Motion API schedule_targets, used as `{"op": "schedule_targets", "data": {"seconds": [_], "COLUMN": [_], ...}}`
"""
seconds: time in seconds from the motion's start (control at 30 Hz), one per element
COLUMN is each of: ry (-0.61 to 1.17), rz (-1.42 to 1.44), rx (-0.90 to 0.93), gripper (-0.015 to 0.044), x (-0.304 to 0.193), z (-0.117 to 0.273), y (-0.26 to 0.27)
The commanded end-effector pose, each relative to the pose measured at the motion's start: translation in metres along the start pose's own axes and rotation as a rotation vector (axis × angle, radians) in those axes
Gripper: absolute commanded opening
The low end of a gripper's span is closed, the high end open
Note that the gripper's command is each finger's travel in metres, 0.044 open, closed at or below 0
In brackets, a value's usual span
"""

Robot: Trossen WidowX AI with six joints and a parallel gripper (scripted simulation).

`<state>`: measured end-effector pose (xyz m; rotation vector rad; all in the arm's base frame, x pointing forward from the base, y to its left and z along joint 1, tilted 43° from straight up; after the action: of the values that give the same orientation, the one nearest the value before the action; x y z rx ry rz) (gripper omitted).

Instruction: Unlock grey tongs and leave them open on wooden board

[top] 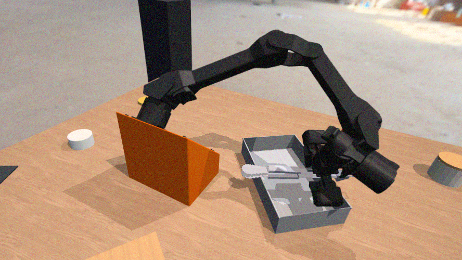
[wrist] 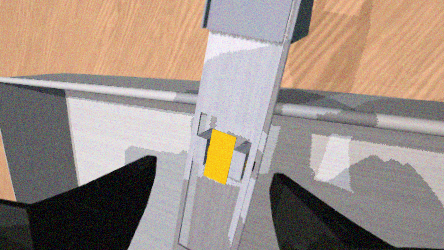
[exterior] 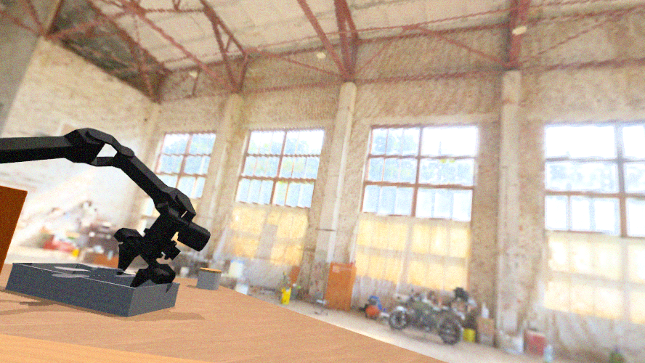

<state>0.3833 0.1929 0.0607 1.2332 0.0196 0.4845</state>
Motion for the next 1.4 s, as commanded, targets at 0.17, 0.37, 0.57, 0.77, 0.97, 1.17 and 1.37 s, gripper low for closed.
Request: {"op": "schedule_targets", "data": {"seconds": [0.17,0.37,0.57,0.77,0.97,1.17,1.37], "ry": [0.007,0.004,0.004,0.004,-0.001,-0.007,-0.007], "rz": [-0.012,-0.006,-0.006,-0.006,-0.021,-0.039,-0.039], "rx": [0.012,0.007,0.007,0.007,0.0,0.002,0.002], "gripper": [0.026,0.0103,0.0043,-0.0075,-0.015,-0.015,-0.015], "x": [-0.002,-0.001,-0.001,-0.001,-0.002,-0.006,-0.006], "z": [-0.013,-0.009,-0.009,-0.009,0.021,0.058,0.058], "y": [0.002,0.001,0.001,0.001,0.016,0.038,0.038]}}
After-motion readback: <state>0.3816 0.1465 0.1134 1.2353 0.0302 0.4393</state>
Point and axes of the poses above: the point midway between the two fingers, 35 mm back from their tips, its own z axis back along the fingers, its own y axis across the jaws, x = y × z, the point moved 2 cm from there along z, back along the fingers, and after that the axes turned 9 degrees about -z, right-handed, at the moved point
